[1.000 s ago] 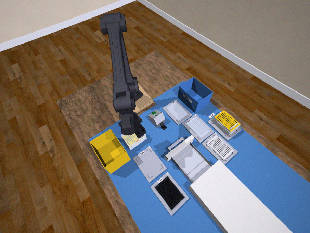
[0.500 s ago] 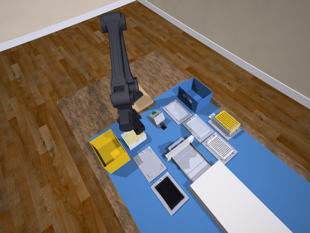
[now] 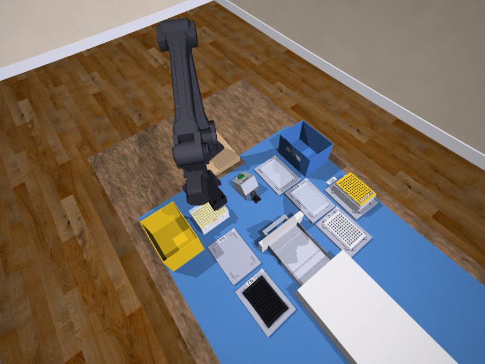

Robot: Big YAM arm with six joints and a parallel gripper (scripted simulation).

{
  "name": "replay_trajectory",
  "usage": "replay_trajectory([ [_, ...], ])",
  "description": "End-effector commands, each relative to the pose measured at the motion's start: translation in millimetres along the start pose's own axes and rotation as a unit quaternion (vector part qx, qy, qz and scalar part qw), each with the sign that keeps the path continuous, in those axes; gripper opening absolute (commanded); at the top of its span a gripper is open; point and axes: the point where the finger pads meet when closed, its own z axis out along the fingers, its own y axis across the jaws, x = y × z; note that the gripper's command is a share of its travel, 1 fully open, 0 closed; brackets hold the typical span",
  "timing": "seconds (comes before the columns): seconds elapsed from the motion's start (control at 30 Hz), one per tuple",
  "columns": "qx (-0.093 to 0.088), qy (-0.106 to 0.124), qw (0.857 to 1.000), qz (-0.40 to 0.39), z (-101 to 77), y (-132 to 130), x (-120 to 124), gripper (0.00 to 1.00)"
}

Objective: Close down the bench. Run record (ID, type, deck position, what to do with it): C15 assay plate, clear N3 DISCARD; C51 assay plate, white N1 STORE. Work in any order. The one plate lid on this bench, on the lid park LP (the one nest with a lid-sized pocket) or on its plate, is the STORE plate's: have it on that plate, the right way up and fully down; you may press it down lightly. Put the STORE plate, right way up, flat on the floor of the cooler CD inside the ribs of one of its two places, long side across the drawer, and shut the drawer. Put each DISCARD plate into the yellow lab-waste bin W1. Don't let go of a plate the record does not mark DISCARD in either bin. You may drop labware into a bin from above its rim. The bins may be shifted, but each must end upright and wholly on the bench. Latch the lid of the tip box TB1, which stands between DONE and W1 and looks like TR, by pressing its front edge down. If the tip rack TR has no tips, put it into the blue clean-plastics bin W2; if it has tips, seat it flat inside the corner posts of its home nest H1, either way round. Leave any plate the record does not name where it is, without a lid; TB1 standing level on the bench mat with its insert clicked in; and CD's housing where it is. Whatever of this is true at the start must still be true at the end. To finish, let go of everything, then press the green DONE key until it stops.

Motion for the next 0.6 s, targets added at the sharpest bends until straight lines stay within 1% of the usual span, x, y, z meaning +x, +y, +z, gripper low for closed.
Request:
replay_trajectory([
  [0.0,0.009,-0.019,1.0,0.001,-16.7,-5.6,-10.0,0.0],
  [0.43,0.009,-0.019,1.0,0.001,-16.7,-5.6,-10.0,0.0],
  [0.47,0.007,-0.015,1.0,0.001,-7.1,-3.9,2.3,0.0],
  [0.53,0.009,-0.018,1.0,0.001,-0.9,-4.8,5.8,0.0],
  [0.57,0.009,-0.018,1.0,0.001,-0.9,-4.8,5.8,0.0],
])
